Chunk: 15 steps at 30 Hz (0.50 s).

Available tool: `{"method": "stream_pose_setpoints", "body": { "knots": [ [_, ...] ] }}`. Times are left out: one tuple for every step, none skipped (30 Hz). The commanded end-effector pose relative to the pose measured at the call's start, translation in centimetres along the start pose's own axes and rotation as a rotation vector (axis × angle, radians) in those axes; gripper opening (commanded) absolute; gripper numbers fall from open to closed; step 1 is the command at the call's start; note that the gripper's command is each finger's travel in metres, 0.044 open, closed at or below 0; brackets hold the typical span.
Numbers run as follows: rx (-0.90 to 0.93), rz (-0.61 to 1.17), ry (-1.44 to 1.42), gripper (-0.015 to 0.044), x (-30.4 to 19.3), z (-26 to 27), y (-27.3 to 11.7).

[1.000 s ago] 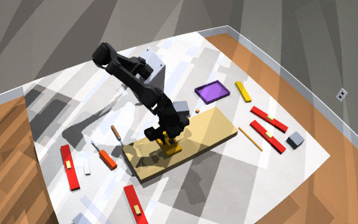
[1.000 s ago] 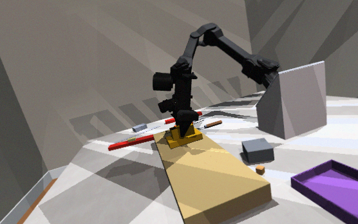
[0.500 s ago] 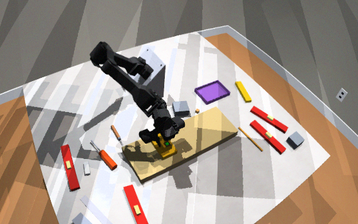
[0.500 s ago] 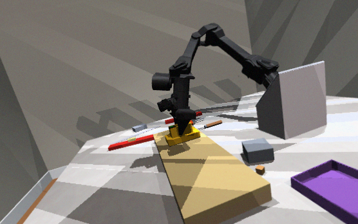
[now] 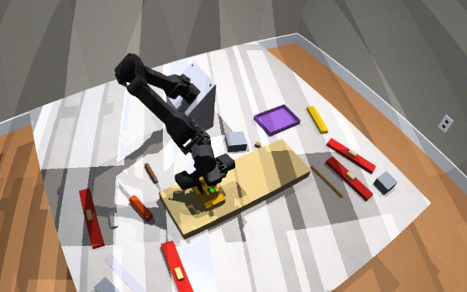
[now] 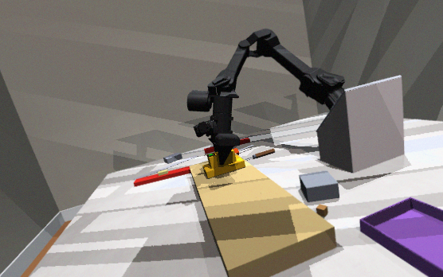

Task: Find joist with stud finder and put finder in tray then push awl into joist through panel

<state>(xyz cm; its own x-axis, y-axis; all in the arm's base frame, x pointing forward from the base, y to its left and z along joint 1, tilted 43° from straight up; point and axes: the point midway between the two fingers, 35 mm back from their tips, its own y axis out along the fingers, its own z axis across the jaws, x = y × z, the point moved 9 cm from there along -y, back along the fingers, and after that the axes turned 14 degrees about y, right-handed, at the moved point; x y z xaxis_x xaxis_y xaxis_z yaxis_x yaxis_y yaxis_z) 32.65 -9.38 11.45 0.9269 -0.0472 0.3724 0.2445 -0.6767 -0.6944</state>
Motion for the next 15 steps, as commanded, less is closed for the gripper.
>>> {"method": "stream_pose_setpoints", "body": {
  "knots": [
    [-0.004,0.002,0.004,0.0,0.2,-0.9,0.0],
    [-0.004,0.002,0.004,0.0,0.2,-1.0,0.0],
    [-0.004,0.002,0.004,0.0,0.2,-1.2,0.0],
    [-0.004,0.002,0.004,0.0,0.3,-1.3,0.0],
    [-0.004,0.002,0.004,0.0,0.3,-1.5,0.0],
    [-0.004,0.002,0.004,0.0,0.4,-1.6,0.0],
    [-0.004,0.002,0.004,0.0,0.4,-1.8,0.0],
    [-0.004,0.002,0.004,0.0,0.4,-1.9,0.0],
    [-0.004,0.002,0.004,0.0,0.5,-2.1,0.0],
    [-0.005,0.002,0.004,0.0,0.5,-2.2,0.0],
    [-0.005,0.002,0.004,0.0,0.5,-2.4,0.0],
    [-0.005,0.001,0.004,0.0,0.6,-2.5,0.0],
    [-0.005,0.001,0.004,0.0,0.6,-2.6,0.0],
    [-0.005,0.001,0.004,0.0,0.6,-2.8,0.0],
    [-0.005,0.001,0.004,0.0,0.7,-2.9,0.0]
  ]
}}
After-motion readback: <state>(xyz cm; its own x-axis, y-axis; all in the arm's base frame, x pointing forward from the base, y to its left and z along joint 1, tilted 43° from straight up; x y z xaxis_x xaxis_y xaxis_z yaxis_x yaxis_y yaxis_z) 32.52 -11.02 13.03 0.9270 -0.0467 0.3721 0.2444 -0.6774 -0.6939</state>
